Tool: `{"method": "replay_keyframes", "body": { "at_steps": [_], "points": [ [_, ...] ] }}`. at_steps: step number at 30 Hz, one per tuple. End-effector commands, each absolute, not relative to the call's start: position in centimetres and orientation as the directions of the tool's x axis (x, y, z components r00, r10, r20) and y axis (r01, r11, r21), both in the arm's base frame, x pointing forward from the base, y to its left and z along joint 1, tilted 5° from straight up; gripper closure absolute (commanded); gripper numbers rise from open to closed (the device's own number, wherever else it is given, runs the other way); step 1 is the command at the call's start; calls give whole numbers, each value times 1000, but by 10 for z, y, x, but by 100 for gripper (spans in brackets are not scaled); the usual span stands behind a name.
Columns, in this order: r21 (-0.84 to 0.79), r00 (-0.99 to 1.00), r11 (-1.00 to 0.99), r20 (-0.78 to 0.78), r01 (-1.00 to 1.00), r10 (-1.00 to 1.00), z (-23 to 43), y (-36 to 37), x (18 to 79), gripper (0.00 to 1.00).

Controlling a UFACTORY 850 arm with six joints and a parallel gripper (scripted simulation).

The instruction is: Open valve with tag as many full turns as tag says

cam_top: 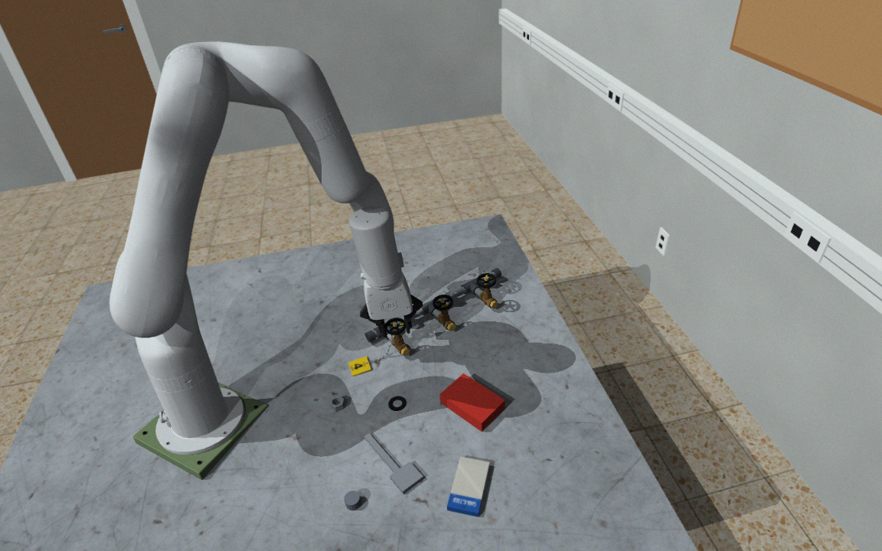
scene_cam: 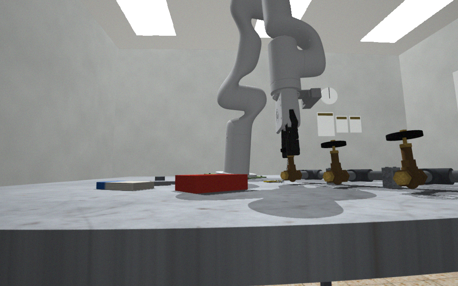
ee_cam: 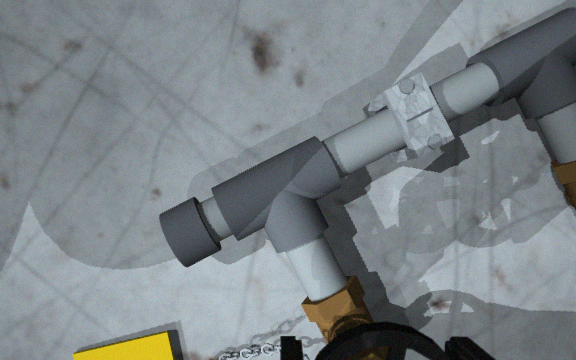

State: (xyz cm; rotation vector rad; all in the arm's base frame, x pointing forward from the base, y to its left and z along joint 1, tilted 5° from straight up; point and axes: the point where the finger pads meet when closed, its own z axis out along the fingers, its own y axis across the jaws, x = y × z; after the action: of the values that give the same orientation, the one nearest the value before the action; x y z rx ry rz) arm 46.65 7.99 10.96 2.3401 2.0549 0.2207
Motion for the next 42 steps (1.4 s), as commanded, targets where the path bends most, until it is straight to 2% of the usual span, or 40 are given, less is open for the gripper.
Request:
{"method": "replay_keyframes", "body": {
  "at_steps": [1, 7, 8, 35, 42],
  "points": [
    [109, 121, -133, 105, 985, 987, 110, 80, 467, 100],
    [109, 121, -133, 105, 985, 987, 110, 80, 467, 100],
    [109, 121, -133, 105, 985, 987, 110, 80, 467, 0],
    [109, 124, -135, 105, 985, 987, 110, 80, 467, 0],
    [100, 201, -212, 114, 972, 973, 110, 80, 467, 0]
  ]
}}
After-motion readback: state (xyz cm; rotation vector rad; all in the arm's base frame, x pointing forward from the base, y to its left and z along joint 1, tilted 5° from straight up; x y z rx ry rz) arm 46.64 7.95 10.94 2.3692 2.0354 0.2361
